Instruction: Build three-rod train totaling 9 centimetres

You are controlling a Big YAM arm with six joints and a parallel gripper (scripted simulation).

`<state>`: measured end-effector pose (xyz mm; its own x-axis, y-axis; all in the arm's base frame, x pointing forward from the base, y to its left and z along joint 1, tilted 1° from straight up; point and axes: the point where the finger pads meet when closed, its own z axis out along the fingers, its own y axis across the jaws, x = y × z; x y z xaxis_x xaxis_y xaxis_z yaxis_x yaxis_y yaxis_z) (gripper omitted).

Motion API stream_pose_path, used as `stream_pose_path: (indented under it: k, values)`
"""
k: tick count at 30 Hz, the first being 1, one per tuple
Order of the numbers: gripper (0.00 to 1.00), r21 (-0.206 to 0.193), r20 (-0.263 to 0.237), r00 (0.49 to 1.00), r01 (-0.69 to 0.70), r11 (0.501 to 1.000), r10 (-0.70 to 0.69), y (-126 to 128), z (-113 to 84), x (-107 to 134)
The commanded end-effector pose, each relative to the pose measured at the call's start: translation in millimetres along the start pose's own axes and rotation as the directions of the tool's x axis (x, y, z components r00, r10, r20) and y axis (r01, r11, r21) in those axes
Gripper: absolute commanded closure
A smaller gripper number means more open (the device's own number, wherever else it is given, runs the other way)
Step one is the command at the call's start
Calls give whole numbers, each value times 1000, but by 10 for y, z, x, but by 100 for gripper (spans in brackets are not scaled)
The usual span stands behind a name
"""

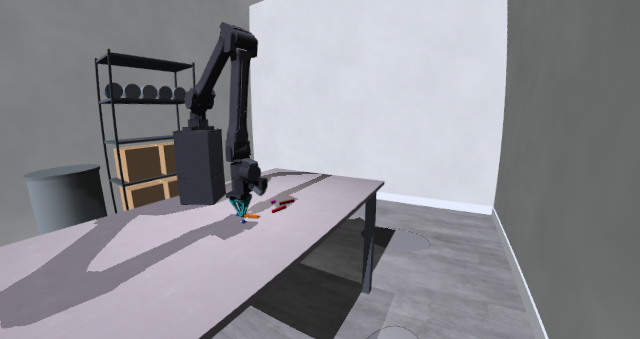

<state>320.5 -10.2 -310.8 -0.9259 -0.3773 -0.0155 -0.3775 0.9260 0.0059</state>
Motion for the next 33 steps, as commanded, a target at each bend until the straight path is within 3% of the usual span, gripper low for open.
stream_pose_path:
  k: [1,5,17,33]
  values:
    - [84,5,21,1000,-2,1000,2,-3,10,-86]
    - [77,5,21,1000,-2,1000,2,-3,10,-86]
    - [77,6,23,1000,-2,1000,2,-8,-9,-97]
    - [77,4,18,1000,-2,1000,2,-23,-598,-67]
